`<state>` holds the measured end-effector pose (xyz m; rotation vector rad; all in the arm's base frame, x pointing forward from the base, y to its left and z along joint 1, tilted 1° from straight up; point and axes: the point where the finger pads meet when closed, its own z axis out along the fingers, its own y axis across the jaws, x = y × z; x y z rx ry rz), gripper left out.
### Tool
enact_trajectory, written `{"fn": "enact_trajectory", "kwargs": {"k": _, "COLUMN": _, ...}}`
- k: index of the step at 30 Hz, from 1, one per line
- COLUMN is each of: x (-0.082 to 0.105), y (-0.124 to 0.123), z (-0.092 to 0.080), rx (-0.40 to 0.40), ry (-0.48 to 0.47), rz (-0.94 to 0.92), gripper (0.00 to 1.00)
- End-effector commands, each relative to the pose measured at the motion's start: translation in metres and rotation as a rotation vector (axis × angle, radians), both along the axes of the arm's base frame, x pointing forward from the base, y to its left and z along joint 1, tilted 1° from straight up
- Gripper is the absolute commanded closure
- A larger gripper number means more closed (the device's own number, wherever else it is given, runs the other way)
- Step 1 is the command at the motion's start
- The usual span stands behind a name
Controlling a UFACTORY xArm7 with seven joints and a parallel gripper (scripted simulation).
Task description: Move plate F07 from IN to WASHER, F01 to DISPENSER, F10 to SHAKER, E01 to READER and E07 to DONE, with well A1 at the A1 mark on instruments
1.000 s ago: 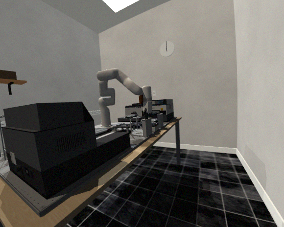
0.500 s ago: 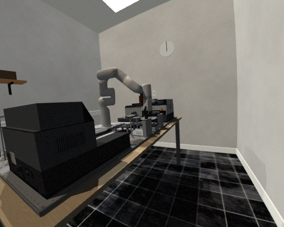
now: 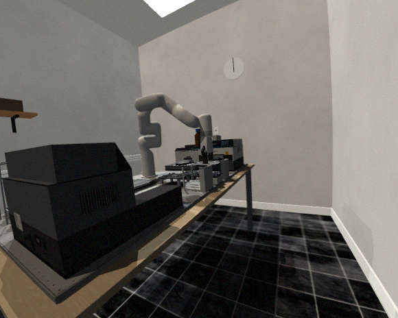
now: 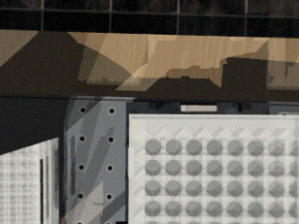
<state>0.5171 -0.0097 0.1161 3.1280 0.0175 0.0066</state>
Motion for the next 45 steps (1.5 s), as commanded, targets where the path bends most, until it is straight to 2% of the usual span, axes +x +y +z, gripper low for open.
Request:
{"fn": "enact_trajectory", "kwargs": {"k": 1, "x": 0.001, "y": 0.000, "z": 0.007, "rx": 0.000, "ry": -0.005, "rz": 0.000, "gripper": 1.00}}
{"fn": "enact_trajectory", "kwargs": {"k": 45, "x": 0.001, "y": 0.001, "z": 0.061, "rx": 0.000, "ry": -0.005, "rz": 0.000, "gripper": 1.00}}
